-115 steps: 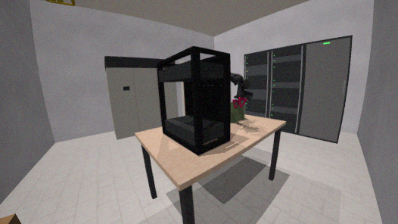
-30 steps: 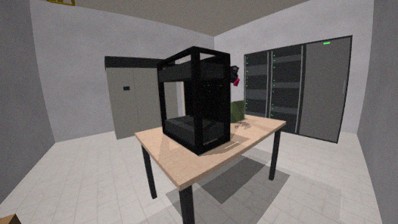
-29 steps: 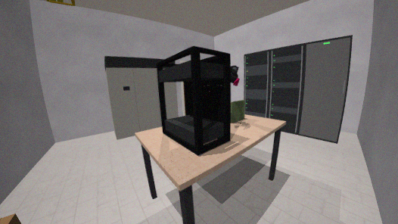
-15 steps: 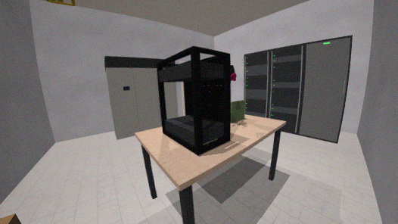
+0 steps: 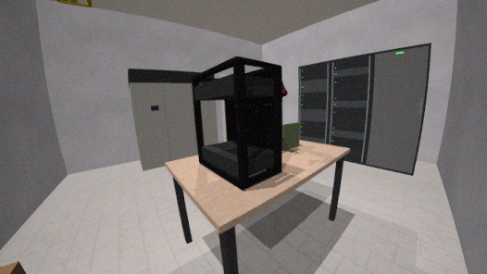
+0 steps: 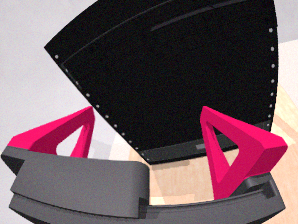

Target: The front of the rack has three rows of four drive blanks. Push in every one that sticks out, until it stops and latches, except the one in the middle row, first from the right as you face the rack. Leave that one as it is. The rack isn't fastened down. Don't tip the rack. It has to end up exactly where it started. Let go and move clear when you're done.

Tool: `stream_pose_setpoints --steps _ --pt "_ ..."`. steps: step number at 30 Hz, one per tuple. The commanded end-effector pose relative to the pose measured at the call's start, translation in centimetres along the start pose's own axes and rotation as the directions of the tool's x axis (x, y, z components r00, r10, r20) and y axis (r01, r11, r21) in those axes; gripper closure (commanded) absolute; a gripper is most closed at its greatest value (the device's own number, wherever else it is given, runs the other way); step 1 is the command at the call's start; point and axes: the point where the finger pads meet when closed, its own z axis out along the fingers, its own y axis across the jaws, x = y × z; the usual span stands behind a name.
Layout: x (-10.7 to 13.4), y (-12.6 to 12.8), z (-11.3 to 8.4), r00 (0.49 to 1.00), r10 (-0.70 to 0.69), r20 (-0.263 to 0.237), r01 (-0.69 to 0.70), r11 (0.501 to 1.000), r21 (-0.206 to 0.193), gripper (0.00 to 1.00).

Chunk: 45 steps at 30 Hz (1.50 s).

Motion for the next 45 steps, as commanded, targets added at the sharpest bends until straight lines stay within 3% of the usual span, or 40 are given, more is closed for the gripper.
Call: stream_pose_setpoints --steps 1,8,18,20,35,37,45 --pt "-0.5 -0.8 -1.1 0.987 0.156 0.028 -0.156 0.988 -0.009 0.0" --pt "-1.4 -2.0 -1.9 0.952 0.298 0.061 -0.298 0.954 -0.009 0.0" --pt "-2.8 -4.2 -3.3 0.838 0.534 0.111 -0.535 0.845 -0.027 0.0" --pt "-2.8 -4.2 -3.3 0.838 0.534 0.111 -0.535 0.845 -0.027 0.0" --pt "-3.9 -7.0 -4.8 0.635 0.757 0.154 -0.758 0.649 -0.066 0.0" --pt "-3.9 -7.0 -4.8 0.635 0.757 0.154 -0.758 0.649 -0.066 0.0" --pt "-4.2 -8.1 -5.3 0.545 0.822 0.165 -0.823 0.562 -0.082 0.0"
